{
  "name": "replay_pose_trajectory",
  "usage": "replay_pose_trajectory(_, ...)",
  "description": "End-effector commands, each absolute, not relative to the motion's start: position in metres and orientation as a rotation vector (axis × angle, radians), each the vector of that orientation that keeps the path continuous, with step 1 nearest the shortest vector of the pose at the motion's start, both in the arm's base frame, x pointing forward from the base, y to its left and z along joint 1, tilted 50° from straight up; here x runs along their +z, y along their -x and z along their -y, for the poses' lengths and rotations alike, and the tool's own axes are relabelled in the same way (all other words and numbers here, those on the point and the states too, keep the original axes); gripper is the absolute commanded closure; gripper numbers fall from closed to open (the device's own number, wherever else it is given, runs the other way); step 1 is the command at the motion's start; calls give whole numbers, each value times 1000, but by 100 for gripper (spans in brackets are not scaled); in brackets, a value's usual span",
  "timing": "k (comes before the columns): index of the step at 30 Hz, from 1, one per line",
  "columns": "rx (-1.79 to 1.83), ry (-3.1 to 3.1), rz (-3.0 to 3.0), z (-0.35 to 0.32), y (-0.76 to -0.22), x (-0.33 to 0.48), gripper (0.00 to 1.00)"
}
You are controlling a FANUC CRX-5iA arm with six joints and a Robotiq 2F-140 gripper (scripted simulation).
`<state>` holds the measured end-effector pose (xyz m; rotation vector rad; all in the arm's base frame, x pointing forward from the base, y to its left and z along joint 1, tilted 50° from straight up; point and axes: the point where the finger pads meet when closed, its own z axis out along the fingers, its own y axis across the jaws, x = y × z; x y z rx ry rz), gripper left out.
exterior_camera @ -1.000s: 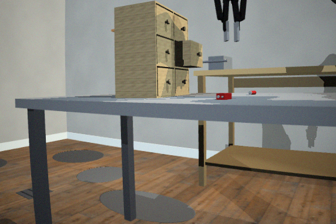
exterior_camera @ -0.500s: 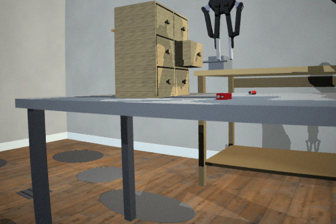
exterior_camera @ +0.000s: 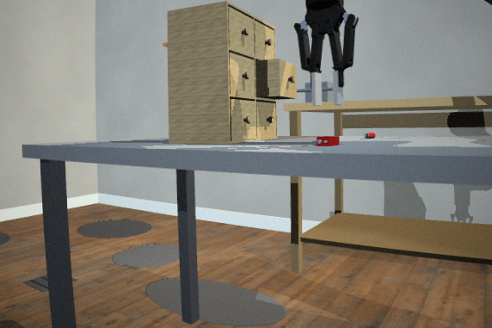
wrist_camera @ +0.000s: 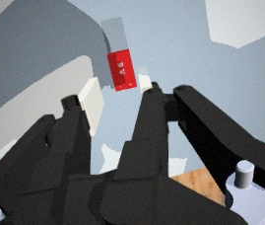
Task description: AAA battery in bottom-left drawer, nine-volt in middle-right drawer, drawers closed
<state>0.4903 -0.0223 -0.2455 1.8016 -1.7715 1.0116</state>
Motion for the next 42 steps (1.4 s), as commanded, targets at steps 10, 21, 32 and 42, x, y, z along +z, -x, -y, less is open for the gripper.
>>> replay_pose_trajectory(10,1012,-1802,1772,22,-490,-246,74)
replay_pose_trajectory(21,1012,-1802,1772,23,-491,-246,74)
replay_pose_trajectory(32,1013,-1802,1772,34,-494,-256,74)
replay_pose_trajectory(42,1013,-1802,1772,49,-498,-270,74)
